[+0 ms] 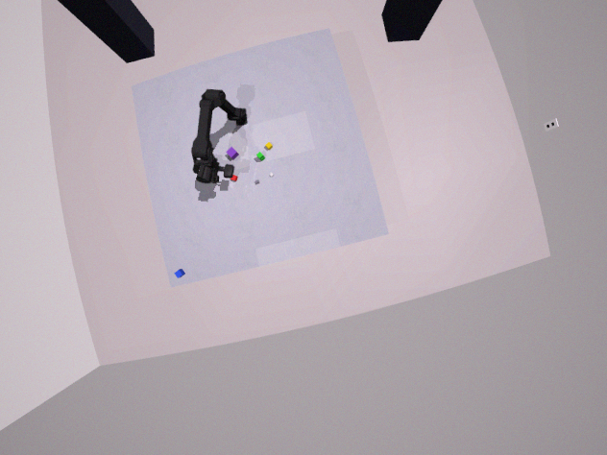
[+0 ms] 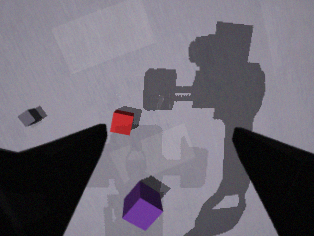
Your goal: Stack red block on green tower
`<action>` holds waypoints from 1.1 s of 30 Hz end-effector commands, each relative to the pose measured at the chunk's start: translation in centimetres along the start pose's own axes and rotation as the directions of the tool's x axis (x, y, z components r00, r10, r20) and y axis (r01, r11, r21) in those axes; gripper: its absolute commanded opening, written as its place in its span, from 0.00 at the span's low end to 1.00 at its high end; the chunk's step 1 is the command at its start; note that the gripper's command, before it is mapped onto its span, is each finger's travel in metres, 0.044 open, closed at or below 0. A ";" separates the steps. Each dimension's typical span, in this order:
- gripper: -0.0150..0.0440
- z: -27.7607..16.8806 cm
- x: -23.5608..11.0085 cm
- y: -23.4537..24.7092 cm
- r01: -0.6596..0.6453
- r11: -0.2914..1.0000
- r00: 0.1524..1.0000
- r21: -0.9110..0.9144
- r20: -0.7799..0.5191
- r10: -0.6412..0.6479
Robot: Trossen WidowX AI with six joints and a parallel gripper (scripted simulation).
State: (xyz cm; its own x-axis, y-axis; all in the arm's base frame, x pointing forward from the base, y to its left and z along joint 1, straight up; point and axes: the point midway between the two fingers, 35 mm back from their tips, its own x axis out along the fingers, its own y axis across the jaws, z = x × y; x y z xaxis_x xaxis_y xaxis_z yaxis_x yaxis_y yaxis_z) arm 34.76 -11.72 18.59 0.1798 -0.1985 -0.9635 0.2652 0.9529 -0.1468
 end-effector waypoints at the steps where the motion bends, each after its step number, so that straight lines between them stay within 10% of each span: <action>1: 1.00 -1.0 2.8 2.7 -0.074 0.989 0.990 0.131 -0.111 0.089; 33: 1.00 -3.5 9.6 5.4 -0.102 0.967 0.971 0.234 -0.189 0.148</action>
State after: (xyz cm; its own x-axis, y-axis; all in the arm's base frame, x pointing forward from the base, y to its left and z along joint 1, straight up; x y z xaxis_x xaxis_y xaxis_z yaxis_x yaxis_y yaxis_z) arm 34.83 -7.80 8.46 0.0442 -0.0150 -0.9989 0.4561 0.8899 0.0068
